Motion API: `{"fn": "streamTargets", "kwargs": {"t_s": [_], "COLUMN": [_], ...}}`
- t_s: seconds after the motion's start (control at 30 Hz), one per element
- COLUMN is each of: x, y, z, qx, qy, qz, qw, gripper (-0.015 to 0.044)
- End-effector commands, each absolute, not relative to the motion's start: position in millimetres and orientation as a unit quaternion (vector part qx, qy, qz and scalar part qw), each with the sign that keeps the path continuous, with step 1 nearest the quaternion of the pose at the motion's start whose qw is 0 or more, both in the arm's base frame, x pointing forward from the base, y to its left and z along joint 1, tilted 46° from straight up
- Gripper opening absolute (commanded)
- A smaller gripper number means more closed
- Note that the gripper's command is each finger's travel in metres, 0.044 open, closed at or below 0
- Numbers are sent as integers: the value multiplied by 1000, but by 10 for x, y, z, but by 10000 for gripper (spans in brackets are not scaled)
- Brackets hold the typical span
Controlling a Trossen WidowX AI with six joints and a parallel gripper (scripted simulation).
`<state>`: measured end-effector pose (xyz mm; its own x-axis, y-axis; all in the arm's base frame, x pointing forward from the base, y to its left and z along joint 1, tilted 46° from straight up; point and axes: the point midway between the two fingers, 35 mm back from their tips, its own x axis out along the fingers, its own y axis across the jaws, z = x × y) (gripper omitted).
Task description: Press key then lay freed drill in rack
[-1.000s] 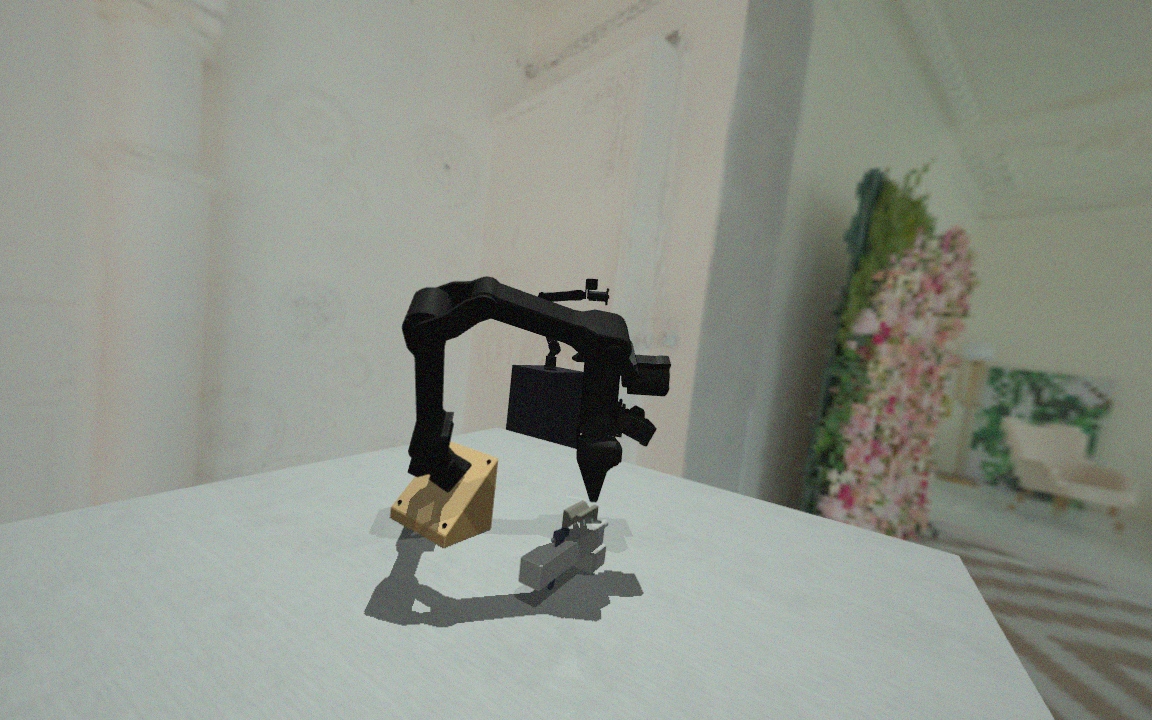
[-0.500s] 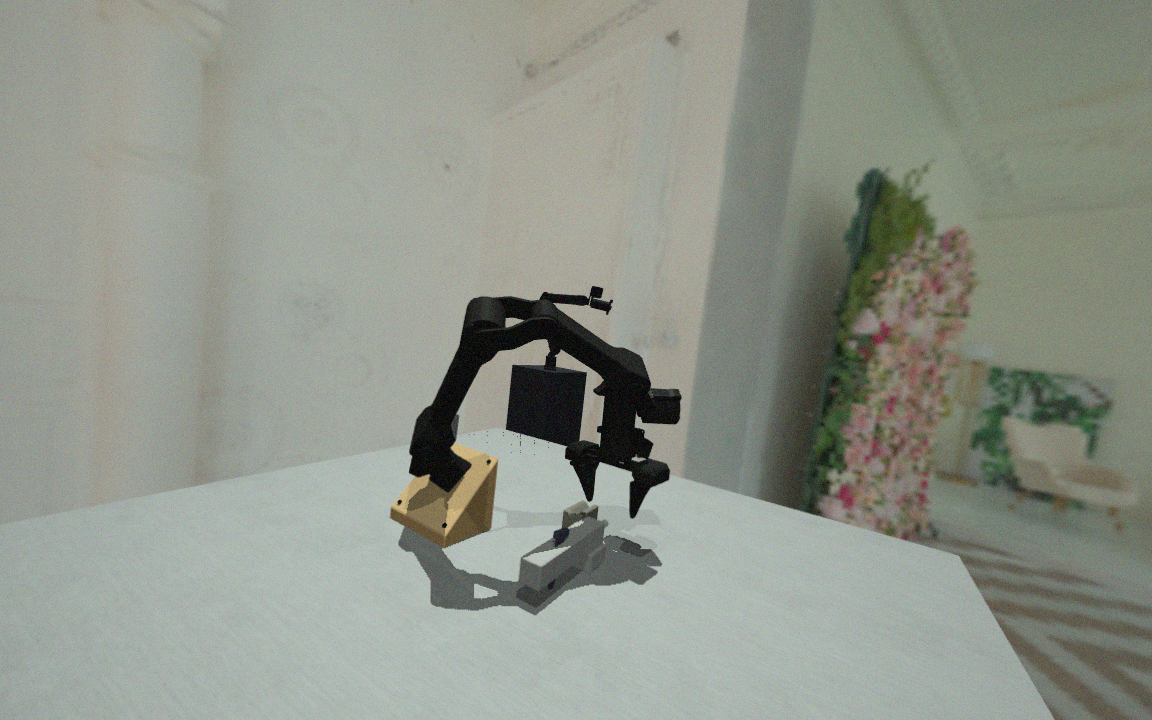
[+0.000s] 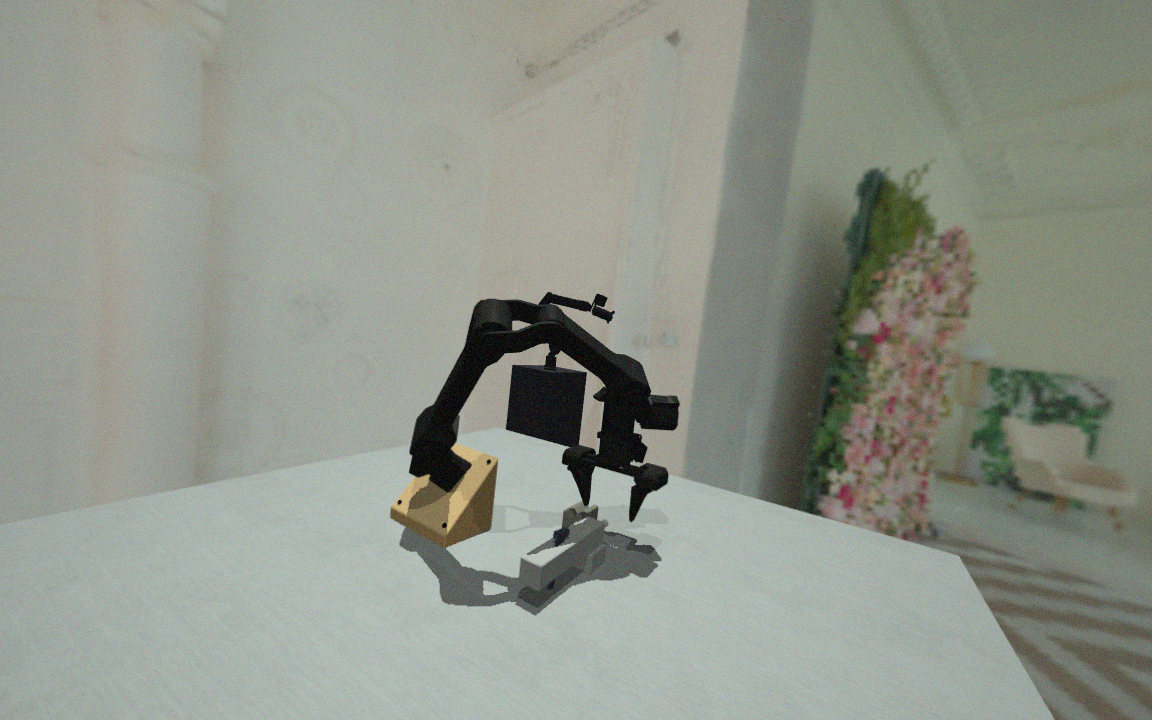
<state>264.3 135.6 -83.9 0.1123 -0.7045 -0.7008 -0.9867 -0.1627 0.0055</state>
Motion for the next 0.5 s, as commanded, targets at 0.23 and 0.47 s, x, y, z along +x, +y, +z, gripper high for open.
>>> {"fn": "streamTargets", "kwargs": {"t_s": [0.23,0.47], "x": [2648,2668], "y": [1243,1144], "z": [-915,-971], "qx": [-704,-704], "qy": [601,601], "qz": [295,294], "qw": [239,238], "gripper": [440,440]}}
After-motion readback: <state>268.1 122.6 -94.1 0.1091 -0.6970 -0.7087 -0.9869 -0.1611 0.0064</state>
